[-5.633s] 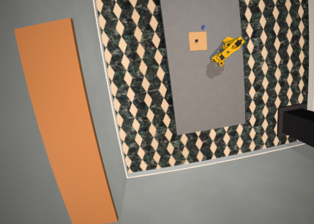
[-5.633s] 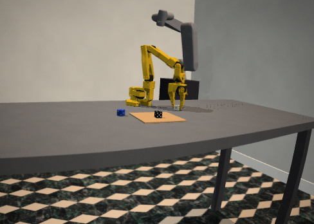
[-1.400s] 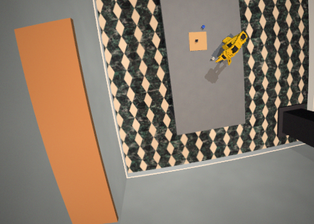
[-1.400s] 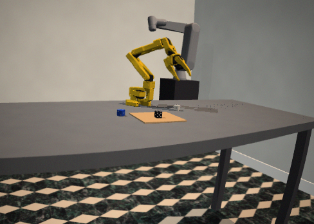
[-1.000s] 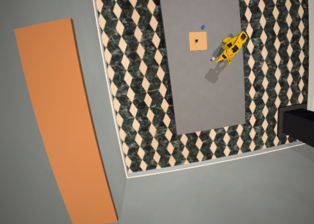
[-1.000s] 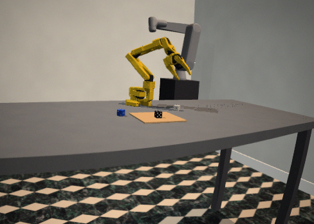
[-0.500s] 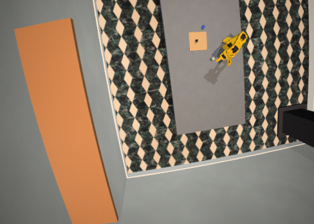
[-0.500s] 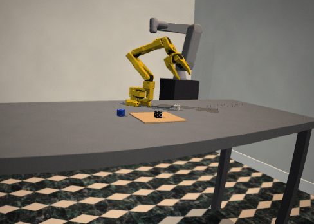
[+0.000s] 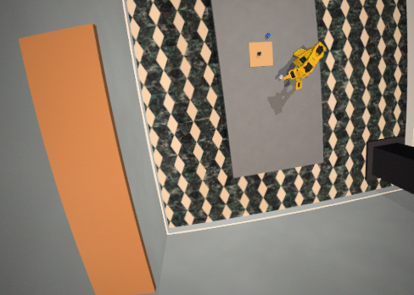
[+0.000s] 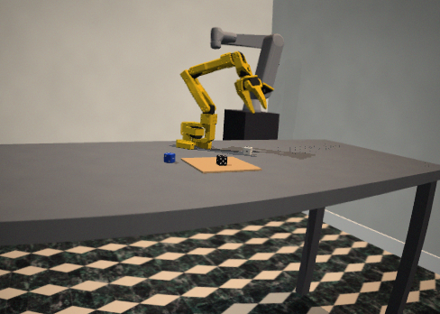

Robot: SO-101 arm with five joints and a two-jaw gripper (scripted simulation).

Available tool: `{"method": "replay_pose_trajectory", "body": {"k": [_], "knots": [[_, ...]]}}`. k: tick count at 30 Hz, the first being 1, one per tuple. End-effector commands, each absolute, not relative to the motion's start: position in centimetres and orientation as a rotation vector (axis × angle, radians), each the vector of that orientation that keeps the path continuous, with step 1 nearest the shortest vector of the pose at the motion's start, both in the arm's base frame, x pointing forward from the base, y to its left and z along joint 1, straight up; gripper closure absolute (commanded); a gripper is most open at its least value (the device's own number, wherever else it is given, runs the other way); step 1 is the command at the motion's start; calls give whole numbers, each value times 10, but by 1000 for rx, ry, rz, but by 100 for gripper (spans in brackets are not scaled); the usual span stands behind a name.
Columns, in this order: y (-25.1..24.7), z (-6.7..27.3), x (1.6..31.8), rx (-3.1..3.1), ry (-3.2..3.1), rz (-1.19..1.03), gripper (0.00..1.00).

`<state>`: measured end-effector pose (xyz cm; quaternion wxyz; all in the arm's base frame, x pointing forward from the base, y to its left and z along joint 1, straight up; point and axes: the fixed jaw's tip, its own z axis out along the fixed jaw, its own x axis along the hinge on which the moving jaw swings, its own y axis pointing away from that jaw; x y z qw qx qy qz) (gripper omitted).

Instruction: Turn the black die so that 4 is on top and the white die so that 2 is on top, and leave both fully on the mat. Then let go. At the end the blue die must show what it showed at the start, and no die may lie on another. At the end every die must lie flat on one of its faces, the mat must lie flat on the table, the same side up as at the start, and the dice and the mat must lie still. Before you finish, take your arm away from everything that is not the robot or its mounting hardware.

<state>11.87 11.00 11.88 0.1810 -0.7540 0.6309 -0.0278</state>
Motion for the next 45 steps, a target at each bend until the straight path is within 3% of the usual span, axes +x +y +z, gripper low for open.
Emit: {"method": "replay_pose_trajectory", "body": {"k": [1,24,45], "knots": [[115,125,120,-2004,1916,-36,72],[130,115,122,-1257,2661,101,72],[134,111,123,-1012,2813,106,72]]}}
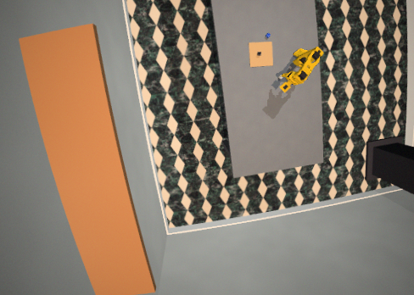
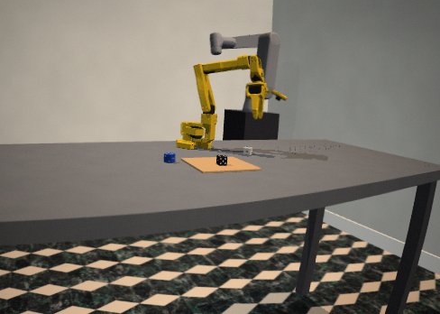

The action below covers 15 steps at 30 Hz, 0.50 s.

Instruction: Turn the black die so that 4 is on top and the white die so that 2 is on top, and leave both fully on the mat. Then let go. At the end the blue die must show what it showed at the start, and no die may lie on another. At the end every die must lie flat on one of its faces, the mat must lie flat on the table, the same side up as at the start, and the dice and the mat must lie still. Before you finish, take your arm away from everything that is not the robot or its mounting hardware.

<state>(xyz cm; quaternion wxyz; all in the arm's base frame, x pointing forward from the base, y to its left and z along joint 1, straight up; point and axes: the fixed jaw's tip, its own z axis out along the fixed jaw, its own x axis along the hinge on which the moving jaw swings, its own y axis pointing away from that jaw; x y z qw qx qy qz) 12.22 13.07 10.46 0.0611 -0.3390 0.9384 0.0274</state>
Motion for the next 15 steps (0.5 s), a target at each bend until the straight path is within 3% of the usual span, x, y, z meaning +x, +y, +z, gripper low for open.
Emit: {"method": "replay_pose_trajectory", "body": {"k": [1,15], "knots": [[134,111,123,-1012,2813,106,72],[132,87,121,-1061,2950,5,72]]}}
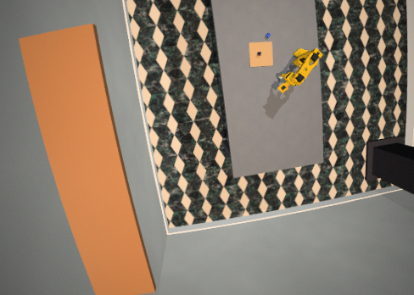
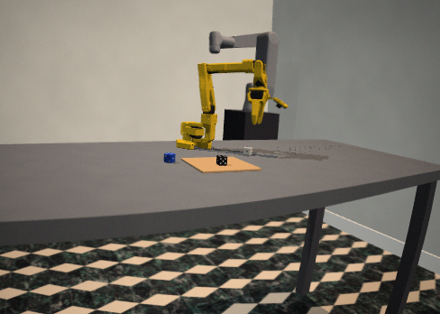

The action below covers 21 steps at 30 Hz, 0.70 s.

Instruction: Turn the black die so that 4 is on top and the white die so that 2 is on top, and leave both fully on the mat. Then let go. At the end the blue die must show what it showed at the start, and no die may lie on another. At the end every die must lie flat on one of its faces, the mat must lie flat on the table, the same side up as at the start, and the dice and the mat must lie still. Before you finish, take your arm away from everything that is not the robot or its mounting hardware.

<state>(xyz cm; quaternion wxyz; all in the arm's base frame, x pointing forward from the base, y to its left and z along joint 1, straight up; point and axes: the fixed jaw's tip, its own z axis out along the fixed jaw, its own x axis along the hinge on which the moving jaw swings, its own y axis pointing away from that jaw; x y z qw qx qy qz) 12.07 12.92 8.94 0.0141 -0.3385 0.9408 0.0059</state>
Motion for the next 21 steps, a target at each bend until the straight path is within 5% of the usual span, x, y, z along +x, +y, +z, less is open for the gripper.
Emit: {"method": "replay_pose_trajectory", "body": {"k": [1,21], "knots": [[131,83,120,-1070,2975,-15,72],[118,40,108,-1163,3232,-246,72]]}}
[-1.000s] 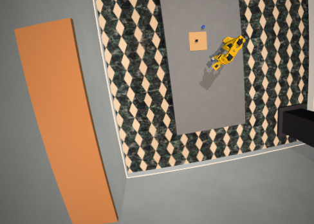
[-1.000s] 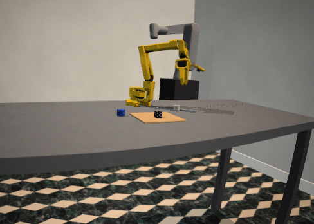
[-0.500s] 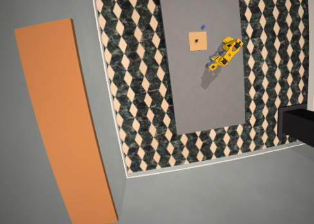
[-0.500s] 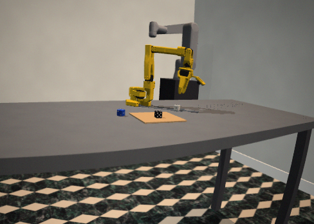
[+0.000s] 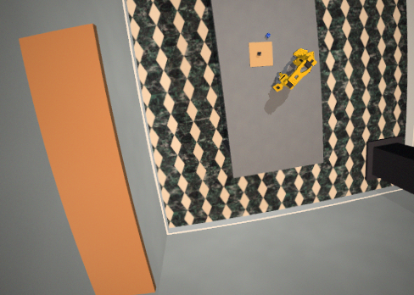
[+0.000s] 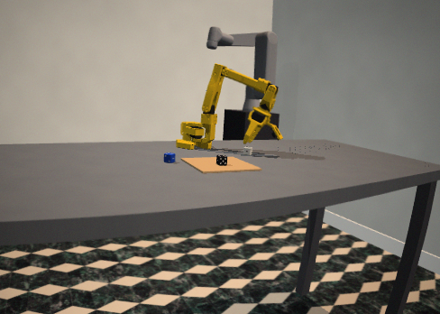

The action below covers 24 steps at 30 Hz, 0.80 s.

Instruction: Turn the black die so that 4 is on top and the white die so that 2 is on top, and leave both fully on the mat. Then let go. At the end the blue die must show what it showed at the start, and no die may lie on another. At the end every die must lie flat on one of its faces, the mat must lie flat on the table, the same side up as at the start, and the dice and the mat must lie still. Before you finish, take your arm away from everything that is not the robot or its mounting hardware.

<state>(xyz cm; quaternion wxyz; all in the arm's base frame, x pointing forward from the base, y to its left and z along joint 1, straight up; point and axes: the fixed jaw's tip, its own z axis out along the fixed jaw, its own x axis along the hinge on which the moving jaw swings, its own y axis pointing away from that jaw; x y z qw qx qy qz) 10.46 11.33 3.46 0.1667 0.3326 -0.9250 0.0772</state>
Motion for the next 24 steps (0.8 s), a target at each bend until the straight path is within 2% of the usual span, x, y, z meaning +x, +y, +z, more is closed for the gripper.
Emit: {"method": "replay_pose_trajectory", "body": {"k": [1,24], "knots": [[118,40,108,959,-2665,203,72],[121,43,111,966,-2687,189,72]]}}
